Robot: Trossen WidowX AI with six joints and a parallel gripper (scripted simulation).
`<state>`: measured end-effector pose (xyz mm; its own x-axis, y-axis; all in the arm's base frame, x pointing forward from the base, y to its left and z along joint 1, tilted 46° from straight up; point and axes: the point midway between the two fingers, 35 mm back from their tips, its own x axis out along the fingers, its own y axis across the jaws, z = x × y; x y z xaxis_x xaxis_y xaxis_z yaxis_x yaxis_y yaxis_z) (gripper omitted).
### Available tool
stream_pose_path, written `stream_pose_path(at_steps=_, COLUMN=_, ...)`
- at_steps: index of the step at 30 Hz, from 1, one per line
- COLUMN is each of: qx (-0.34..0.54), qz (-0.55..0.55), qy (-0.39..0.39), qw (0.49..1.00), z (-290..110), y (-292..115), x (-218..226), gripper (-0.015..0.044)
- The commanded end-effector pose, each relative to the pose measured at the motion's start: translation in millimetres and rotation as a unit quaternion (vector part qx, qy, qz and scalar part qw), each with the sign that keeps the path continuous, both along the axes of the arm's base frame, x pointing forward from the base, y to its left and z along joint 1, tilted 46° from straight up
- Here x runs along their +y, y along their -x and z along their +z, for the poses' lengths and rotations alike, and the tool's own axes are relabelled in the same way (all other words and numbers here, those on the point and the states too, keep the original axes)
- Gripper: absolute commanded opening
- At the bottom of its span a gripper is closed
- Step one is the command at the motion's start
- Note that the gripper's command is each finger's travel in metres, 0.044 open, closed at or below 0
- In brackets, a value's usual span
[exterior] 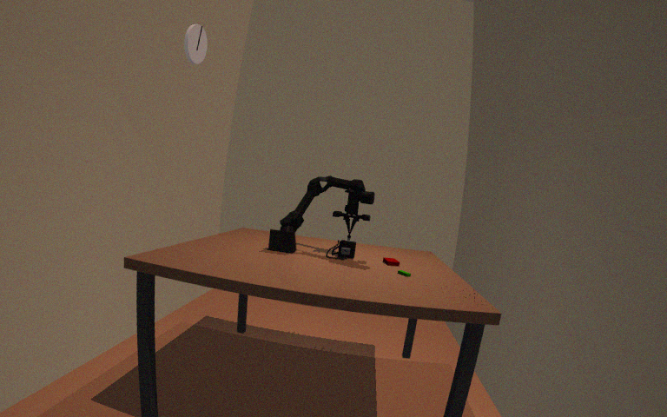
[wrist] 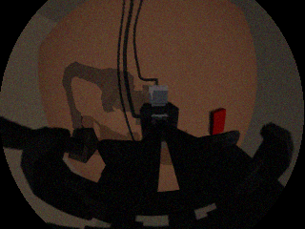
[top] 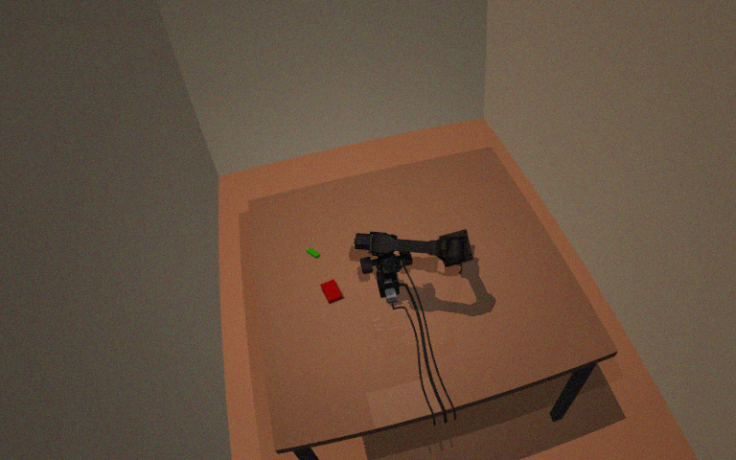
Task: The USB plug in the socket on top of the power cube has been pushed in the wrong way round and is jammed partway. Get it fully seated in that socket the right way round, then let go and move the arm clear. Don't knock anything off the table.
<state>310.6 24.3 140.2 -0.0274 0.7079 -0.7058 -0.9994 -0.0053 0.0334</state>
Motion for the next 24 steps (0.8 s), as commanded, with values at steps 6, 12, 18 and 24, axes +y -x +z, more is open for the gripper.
stream_pose_path(at_steps=6, qx=0.001, qz=-0.002, qy=-0.002, qw=1.0, z=-0.6, y=0.0, x=1.5, gripper=0.0)
stream_pose_path(at_steps=12, qx=0.001, qz=-0.002, qy=-0.002, qw=1.0, z=-1.1, y=0.0, x=2.0, gripper=0.0)
stream_pose_path(at_steps=18, qx=0.001, qz=-0.002, qy=-0.002, qw=1.0, z=-1.6, y=0.0, x=2.5, gripper=0.0)
stream_pose_path(at_steps=24, qx=0.001, qz=-0.002, qy=-0.002, qw=1.0, z=-2.1, y=0.0, x=3.0, gripper=0.0)
